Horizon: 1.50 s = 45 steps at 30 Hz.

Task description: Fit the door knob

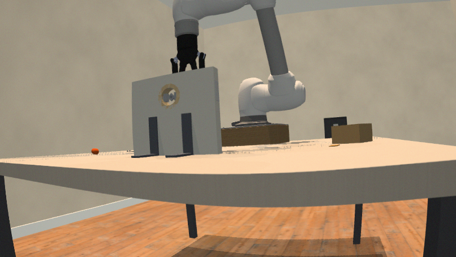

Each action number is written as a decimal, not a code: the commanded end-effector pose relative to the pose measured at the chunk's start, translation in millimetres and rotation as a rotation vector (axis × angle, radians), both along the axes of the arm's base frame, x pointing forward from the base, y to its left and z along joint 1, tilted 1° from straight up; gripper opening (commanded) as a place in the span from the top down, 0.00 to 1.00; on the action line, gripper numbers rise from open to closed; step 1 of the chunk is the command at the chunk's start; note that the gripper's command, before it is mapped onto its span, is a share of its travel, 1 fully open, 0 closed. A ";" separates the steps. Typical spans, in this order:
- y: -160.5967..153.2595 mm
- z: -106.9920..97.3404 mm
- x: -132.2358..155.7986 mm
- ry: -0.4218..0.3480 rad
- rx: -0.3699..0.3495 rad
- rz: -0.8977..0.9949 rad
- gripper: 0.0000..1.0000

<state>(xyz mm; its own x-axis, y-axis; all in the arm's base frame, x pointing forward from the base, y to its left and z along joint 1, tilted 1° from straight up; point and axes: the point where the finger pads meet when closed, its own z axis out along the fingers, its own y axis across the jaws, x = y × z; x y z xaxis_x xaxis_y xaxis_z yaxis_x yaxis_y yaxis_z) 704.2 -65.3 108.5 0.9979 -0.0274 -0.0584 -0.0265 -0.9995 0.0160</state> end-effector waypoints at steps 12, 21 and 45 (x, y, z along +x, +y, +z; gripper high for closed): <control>0.0 0.1 0.0 0.000 0.000 0.000 0.58; 0.0 0.2 1.0 0.000 0.000 0.000 0.58; -0.1 0.2 4.3 0.000 0.000 0.000 0.58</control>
<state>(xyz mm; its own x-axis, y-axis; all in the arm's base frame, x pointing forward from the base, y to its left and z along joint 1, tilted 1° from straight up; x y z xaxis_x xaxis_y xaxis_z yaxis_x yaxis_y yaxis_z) 707.7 -65.4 108.6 0.9979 -0.0274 -0.0584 -0.0265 -0.9995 0.0160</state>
